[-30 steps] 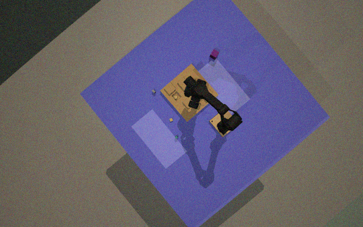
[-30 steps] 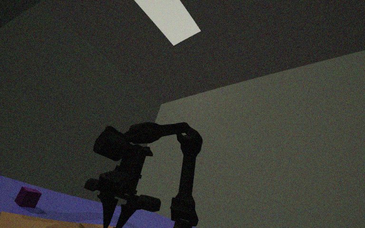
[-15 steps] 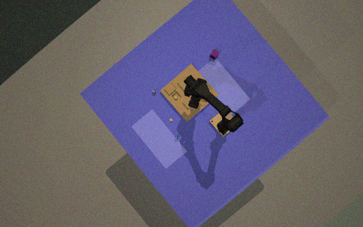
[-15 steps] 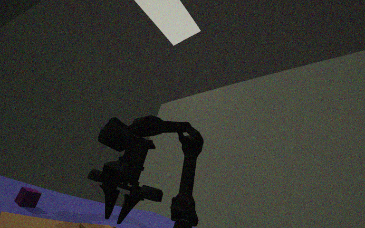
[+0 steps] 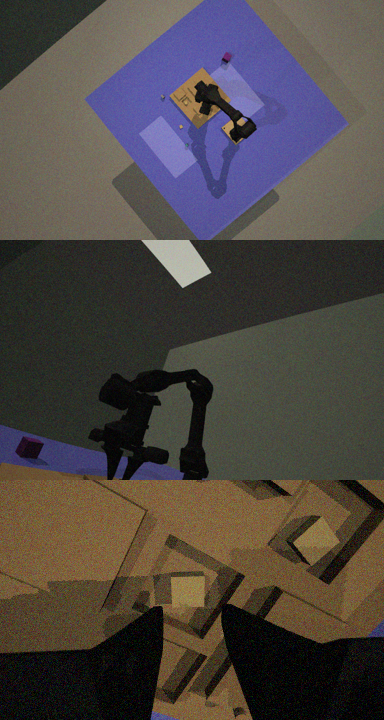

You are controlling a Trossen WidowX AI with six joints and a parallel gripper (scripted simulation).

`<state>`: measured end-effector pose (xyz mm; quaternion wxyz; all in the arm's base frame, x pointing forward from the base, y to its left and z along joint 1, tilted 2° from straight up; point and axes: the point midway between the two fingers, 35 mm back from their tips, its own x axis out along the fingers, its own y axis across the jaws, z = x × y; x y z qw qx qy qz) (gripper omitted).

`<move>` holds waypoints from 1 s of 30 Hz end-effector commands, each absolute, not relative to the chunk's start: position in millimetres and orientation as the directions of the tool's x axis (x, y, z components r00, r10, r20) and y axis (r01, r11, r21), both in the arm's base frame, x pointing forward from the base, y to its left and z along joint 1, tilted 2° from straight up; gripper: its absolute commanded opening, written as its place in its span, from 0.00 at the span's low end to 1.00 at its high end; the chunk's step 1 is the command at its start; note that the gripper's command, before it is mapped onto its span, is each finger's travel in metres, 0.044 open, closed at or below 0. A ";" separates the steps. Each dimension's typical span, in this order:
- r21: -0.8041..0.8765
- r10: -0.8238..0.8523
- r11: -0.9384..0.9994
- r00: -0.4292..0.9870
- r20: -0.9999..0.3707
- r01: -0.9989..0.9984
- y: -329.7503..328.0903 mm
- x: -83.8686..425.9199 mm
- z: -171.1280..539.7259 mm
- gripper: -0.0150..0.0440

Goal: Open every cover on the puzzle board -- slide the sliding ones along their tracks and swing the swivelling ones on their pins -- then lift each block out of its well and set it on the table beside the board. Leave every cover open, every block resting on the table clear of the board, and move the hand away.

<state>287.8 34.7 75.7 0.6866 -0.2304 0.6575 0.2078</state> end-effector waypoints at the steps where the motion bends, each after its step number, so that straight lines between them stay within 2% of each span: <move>1: -0.041 -0.015 0.806 0.048 -0.999 -0.590 35.0 287.5 74.3 0.50; 30: -0.041 -0.015 0.806 0.048 -0.999 -0.590 35.1 288.3 61.4 0.50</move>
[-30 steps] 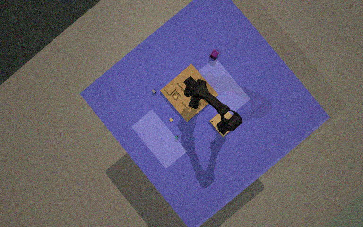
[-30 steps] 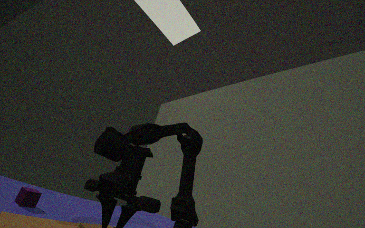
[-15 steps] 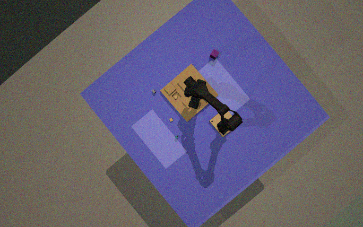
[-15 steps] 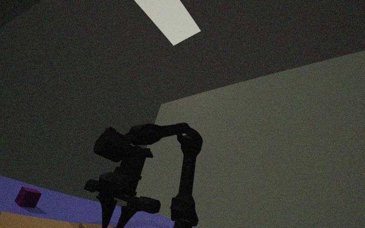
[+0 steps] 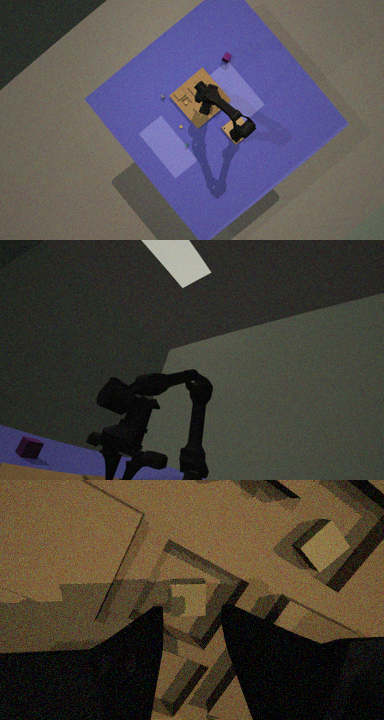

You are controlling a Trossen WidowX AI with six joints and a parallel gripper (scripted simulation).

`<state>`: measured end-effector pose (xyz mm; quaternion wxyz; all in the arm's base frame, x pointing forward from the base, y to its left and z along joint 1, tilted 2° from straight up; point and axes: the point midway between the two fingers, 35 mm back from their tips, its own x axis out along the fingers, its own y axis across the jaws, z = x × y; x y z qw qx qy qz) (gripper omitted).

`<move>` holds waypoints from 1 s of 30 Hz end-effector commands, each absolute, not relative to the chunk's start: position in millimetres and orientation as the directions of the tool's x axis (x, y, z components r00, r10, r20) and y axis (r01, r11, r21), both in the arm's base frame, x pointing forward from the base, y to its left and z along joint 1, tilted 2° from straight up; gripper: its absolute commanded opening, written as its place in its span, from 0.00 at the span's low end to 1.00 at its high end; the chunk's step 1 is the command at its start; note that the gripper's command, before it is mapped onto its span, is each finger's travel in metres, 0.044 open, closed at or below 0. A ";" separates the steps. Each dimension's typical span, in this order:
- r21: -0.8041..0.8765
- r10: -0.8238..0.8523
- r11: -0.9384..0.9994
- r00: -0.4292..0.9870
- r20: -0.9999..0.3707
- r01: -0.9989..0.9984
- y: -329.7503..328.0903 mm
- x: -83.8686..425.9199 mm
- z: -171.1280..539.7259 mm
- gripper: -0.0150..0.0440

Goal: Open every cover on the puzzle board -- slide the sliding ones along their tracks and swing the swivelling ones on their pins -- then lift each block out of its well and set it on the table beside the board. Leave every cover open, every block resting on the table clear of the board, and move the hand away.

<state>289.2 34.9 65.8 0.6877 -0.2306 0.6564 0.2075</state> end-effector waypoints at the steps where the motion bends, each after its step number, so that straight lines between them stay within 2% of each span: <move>1: -0.041 -0.015 0.806 0.048 -0.999 -0.590 35.1 288.3 60.4 0.50; 30: -0.040 -0.015 0.806 0.048 -0.999 -0.590 34.9 288.9 41.3 0.50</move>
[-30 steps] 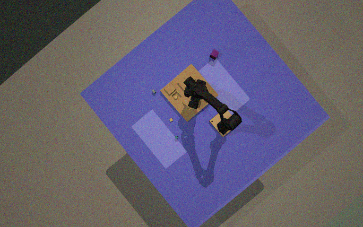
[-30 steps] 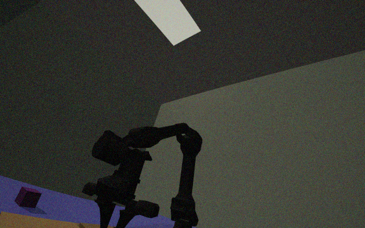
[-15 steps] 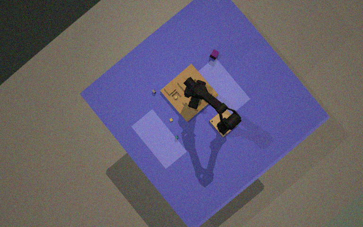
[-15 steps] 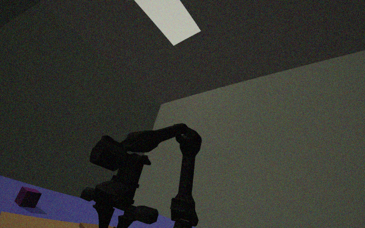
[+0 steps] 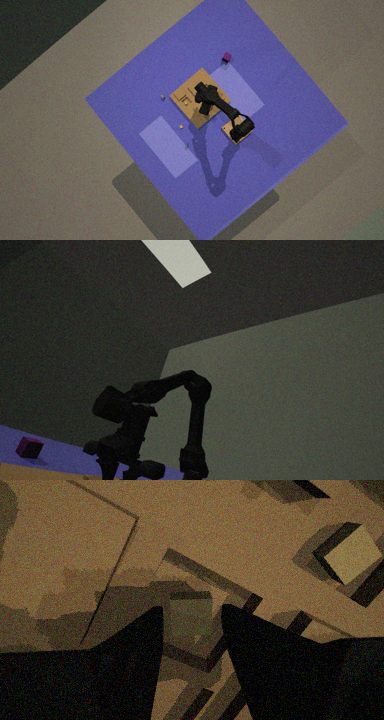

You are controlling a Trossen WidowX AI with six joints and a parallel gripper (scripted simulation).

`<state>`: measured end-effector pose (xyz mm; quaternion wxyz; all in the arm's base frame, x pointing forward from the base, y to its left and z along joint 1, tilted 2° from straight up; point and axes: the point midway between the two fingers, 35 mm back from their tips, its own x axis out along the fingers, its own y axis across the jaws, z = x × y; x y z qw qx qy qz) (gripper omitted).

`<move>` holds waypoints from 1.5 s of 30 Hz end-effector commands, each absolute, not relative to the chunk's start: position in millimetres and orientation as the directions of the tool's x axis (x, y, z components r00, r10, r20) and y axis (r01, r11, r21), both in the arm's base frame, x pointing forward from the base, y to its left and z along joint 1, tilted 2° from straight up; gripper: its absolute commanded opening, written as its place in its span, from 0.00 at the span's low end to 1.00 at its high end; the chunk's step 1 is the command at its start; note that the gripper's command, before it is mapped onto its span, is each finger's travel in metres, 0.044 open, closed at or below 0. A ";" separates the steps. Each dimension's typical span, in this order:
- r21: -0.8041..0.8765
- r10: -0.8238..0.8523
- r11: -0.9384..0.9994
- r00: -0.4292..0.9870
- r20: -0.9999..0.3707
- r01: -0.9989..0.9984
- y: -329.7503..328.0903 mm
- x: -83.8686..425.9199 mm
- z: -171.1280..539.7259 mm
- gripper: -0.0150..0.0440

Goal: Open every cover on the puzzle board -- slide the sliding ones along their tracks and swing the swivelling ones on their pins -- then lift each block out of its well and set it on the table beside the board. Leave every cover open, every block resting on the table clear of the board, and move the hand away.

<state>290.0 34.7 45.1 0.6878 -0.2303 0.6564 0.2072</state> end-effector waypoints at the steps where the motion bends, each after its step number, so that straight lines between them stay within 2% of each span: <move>1: -0.040 -0.015 0.806 0.048 -0.999 -0.590 34.9 288.9 41.2 0.50; 13: -0.044 -0.018 0.808 0.050 -0.999 -0.587 34.7 289.6 43.1 0.39; 45: -0.041 -0.016 0.807 0.048 -0.999 -0.590 35.0 287.9 78.5 0.39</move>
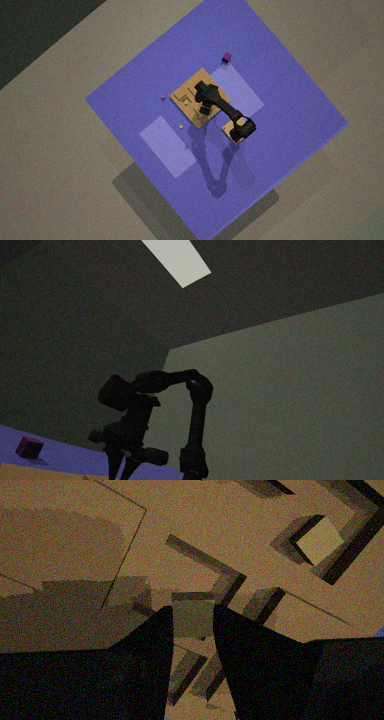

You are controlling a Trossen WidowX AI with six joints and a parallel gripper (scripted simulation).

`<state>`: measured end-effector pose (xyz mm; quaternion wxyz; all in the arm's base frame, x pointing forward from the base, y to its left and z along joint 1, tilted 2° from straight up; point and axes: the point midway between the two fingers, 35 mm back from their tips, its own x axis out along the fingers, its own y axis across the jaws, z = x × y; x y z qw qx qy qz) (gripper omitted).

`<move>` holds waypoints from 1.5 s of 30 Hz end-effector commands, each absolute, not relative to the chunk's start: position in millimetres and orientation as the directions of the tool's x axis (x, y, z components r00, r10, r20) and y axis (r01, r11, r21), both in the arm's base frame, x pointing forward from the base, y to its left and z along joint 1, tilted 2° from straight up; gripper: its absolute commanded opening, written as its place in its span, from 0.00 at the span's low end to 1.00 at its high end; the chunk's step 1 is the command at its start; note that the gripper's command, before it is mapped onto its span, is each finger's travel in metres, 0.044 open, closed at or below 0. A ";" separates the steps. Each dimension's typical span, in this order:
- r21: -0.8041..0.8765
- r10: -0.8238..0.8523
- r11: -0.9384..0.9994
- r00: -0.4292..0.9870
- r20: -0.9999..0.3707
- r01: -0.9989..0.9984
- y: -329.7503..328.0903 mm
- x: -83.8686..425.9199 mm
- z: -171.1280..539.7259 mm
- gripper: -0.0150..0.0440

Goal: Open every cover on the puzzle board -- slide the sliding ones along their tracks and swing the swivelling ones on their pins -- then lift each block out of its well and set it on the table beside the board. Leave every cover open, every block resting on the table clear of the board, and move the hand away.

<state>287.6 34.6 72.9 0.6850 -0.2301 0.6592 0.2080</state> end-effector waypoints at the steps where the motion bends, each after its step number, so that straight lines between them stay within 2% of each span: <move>1: -0.041 -0.016 0.807 0.048 -0.999 -0.590 35.0 287.8 79.8 0.39; 29: -0.040 -0.015 0.806 0.048 -0.999 -0.590 36.3 284.3 137.2 0.39; 45: -0.035 -0.009 0.806 0.046 -0.999 -0.590 90.5 281.8 136.9 0.39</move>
